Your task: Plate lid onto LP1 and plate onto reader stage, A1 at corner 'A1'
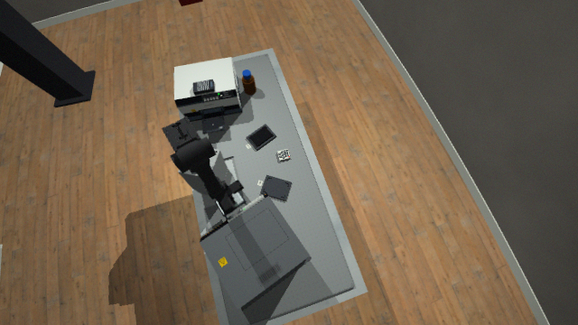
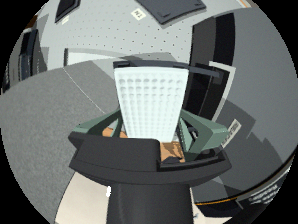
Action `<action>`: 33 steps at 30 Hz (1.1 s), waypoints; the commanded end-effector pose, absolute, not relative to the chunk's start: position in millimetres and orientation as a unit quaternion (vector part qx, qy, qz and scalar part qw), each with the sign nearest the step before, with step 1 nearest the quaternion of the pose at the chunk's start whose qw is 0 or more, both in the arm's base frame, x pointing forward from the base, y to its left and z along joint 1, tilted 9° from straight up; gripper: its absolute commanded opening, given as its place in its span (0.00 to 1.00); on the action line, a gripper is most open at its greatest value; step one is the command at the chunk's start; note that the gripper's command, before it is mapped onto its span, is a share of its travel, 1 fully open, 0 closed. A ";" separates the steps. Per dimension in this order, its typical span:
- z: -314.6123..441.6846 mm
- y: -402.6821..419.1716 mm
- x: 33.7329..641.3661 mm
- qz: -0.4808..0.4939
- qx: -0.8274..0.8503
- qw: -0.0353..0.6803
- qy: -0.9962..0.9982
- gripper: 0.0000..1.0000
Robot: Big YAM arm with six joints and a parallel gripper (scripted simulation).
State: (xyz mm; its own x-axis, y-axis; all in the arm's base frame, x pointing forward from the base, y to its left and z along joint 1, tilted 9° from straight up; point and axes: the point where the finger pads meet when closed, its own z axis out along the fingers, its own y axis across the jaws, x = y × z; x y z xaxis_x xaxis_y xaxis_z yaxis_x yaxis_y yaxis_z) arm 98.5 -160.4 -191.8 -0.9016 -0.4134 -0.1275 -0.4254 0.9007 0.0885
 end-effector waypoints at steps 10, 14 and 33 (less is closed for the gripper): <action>-189.3 -167.7 102.5 0.044 -0.213 0.056 0.975 0.86; -189.3 -167.9 102.5 0.044 -0.213 0.056 0.975 0.86; -189.5 -168.4 102.4 0.044 -0.212 0.056 0.975 0.86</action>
State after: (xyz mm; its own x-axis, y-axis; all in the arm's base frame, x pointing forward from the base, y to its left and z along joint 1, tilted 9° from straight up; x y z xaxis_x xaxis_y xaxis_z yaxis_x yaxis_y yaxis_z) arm 98.2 -159.6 -191.7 -0.9016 -0.4133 -0.1275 -0.4254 0.9006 0.0890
